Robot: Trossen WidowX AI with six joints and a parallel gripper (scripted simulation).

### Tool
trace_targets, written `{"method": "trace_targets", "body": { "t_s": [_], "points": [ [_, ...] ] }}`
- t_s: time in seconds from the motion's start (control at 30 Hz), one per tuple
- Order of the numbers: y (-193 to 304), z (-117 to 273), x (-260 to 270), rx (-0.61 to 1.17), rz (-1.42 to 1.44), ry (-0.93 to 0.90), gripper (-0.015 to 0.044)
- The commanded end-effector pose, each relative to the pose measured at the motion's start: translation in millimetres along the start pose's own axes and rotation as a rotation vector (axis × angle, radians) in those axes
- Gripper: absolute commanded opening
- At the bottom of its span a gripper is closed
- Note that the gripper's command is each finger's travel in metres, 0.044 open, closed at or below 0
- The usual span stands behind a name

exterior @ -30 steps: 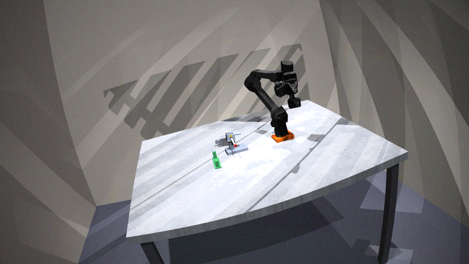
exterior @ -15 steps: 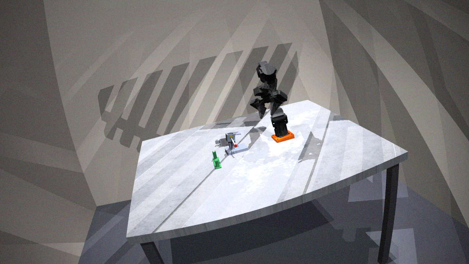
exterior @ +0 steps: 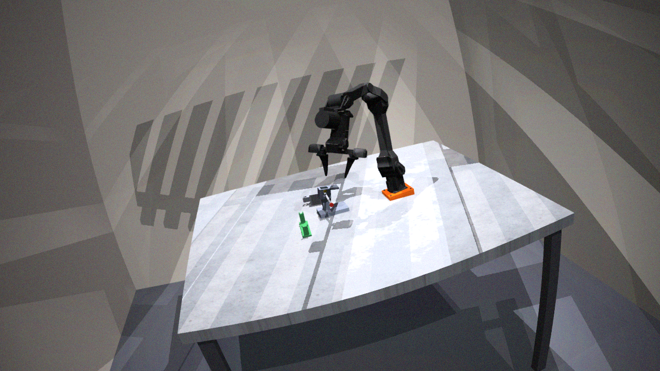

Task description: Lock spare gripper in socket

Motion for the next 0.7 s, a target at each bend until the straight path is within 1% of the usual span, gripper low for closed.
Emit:
{"method": "trace_targets", "body": {
  "t_s": [0.0, 0.13, 0.47, 0.57, 0.67],
  "points": [
    [21.8, -10.5, -66.3, 0.199, 0.28, -0.127, 0.03],
    [38.5, -12.5, -96.6, 0.252, 0.398, -0.23, 0.03],
    [39.6, -14.5, -97.5, 0.253, 0.403, -0.235, 0.03],
    [42.2, -28.8, -94.4, 0.253, 0.403, -0.235, 0.03],
    [48.4, -53.2, -87.7, 0.253, 0.404, -0.235, 0.03]
  ]
}}
Point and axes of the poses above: the point midway between the two fingers, 35 mm back from their tips, its own z axis back along the fingers, its own x axis across the jaws, y = z × x, the point moved 8 cm from there along z, back along the fingers, and after that the axes turned 12 degrees about -z, right-handed, at the moved point
